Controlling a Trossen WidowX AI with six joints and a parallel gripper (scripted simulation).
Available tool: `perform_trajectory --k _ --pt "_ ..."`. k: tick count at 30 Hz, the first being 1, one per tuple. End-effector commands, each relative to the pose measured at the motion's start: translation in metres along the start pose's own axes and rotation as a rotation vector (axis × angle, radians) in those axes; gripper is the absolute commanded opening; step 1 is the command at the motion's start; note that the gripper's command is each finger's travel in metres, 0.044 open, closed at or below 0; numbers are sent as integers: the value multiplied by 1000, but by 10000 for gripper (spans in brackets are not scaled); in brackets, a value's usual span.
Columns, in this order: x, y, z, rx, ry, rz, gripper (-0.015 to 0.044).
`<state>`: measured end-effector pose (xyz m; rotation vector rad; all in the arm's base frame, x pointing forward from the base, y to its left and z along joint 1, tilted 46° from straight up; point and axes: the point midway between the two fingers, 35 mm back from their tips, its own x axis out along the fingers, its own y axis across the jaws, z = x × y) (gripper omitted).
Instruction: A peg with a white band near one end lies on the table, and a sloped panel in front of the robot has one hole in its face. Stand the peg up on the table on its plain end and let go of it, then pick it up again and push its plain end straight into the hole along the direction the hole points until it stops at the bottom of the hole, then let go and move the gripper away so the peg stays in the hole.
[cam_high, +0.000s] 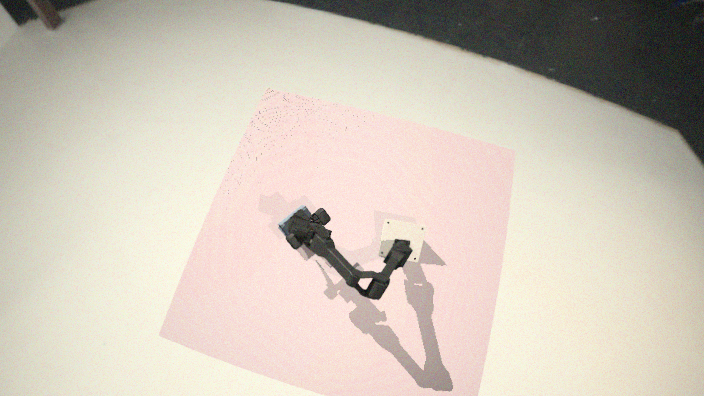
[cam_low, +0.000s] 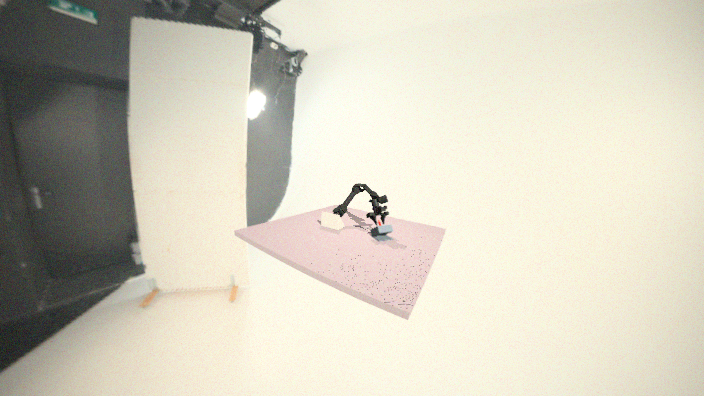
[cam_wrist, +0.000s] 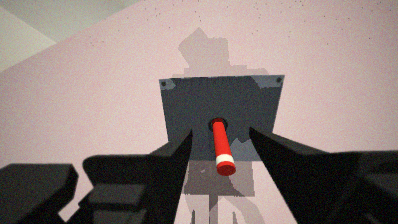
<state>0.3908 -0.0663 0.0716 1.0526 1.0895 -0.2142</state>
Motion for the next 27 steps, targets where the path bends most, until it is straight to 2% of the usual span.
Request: perform_trajectory --k 1,2,27 --pt "-4 0 1 -1 -1 -1 420" --pt "-6 0 1 0 -1 -1 440" --pt "-64 -1 4 6 0 -11 440"
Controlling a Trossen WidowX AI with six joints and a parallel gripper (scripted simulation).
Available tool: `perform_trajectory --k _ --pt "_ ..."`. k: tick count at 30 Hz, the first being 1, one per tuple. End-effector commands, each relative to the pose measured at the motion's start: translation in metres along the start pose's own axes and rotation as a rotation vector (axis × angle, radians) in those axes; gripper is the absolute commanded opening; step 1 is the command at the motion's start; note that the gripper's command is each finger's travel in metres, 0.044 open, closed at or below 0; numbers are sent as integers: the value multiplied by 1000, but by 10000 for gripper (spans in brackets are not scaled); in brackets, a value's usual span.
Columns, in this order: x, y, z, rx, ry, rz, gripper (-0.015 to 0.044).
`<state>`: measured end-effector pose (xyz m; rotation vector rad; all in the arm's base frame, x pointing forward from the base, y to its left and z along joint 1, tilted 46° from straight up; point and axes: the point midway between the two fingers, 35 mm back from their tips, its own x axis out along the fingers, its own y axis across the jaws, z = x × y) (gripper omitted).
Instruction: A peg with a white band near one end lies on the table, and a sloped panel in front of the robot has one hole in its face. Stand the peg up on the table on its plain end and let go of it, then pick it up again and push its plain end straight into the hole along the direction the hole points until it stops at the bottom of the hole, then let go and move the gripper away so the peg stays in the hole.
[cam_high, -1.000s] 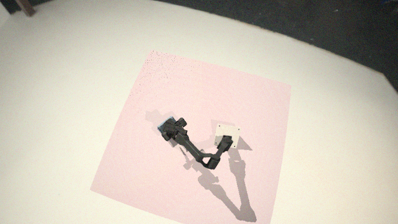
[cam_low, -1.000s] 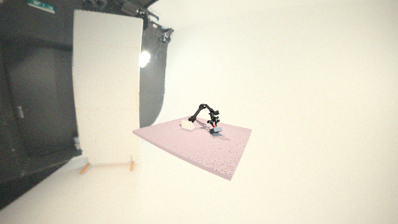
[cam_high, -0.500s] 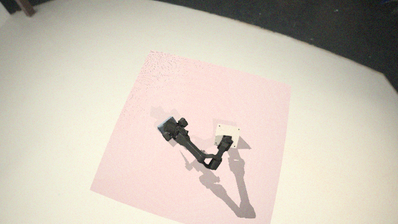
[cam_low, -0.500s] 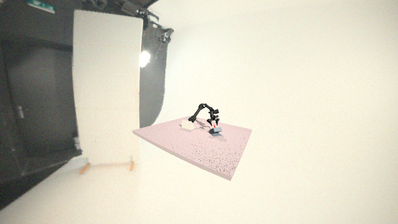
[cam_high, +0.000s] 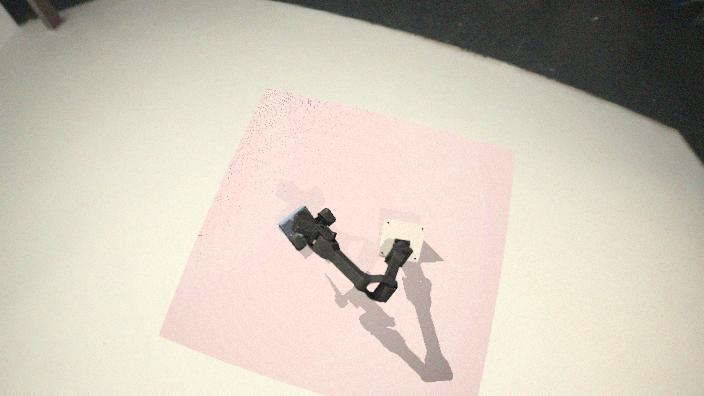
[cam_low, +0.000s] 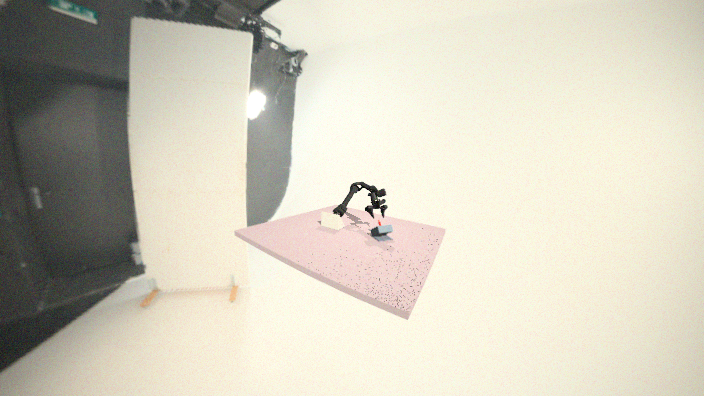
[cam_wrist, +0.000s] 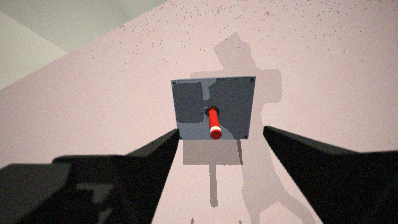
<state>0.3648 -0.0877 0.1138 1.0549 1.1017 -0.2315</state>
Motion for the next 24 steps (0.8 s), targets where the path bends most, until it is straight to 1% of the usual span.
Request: perform_trajectory --k 1,11,24 --pt "-13 1 1 -4 -4 5 440" --pt "-37 -1 0 -1 -3 3 440" --pt "-50 -3 0 -1 -3 2 440"
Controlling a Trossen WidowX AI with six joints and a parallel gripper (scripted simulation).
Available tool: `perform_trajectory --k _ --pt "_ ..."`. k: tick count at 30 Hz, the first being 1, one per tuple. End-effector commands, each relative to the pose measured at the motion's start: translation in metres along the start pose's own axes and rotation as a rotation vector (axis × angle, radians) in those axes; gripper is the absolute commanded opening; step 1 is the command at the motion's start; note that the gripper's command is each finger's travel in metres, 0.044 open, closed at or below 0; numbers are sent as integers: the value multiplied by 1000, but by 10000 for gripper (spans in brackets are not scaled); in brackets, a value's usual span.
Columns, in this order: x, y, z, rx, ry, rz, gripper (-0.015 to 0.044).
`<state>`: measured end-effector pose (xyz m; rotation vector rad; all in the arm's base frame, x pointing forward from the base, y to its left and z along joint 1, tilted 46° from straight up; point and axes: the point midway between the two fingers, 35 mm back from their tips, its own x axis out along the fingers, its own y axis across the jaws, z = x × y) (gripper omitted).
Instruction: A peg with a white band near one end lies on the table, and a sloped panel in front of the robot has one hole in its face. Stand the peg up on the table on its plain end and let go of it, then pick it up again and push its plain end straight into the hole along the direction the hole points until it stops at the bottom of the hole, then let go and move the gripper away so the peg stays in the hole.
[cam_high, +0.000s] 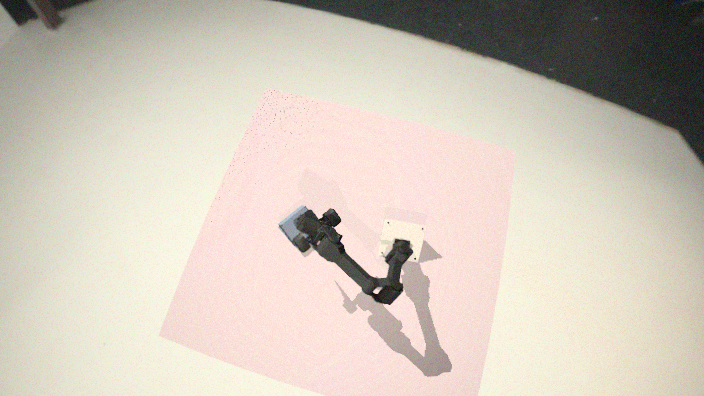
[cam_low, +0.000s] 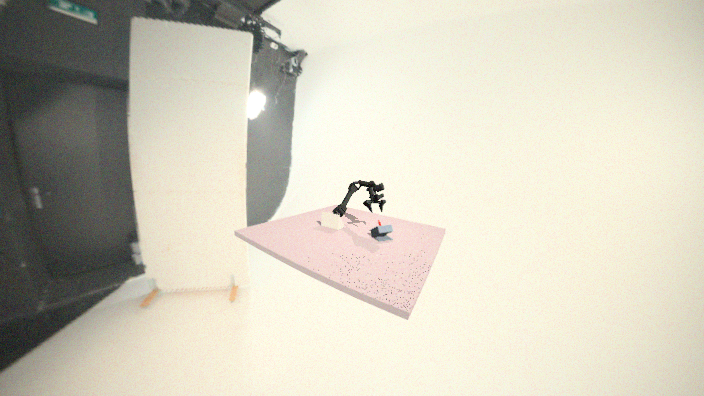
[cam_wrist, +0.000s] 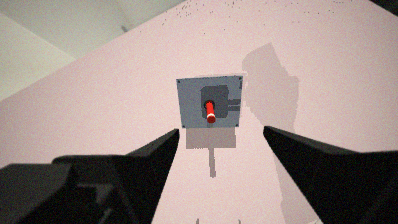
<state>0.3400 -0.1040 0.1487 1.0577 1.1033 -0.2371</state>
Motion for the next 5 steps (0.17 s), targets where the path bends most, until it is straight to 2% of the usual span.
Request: perform_trajectory --k 1,5 --pt "-4 1 0 -6 -2 5 440" --pt "-4 1 0 -6 -2 5 440"
